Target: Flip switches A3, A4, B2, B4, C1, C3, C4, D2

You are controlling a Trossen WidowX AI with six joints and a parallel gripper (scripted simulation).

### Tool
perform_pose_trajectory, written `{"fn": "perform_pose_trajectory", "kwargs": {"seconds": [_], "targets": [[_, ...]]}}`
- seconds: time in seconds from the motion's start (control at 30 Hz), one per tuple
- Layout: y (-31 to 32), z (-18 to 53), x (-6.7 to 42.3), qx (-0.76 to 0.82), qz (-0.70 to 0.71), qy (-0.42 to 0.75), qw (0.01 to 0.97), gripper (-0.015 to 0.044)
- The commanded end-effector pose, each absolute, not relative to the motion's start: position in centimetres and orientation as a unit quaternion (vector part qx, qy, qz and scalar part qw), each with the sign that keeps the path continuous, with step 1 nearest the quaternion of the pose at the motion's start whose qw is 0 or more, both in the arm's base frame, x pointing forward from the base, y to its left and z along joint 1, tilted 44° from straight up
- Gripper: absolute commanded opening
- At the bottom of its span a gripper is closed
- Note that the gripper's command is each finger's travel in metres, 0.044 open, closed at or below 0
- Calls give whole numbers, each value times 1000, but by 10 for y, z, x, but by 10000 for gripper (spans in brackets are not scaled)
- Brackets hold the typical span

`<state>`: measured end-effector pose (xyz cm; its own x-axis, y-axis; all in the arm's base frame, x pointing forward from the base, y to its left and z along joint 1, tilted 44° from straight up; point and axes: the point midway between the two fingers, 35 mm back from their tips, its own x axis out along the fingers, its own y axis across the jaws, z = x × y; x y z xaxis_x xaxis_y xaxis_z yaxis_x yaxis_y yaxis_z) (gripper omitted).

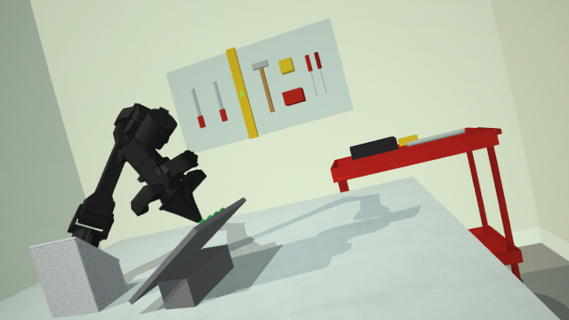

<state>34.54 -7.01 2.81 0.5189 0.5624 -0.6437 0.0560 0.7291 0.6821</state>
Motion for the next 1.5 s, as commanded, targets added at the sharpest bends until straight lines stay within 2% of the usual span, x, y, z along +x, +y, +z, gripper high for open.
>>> {"fn": "perform_pose_trajectory", "kwargs": {"seconds": [0.0, 1.47], "targets": [[-70, 27, 345, 334, 155, 467, 804, 0], [-66, 23, 349, 334, 155, 466, 804, 0]]}}
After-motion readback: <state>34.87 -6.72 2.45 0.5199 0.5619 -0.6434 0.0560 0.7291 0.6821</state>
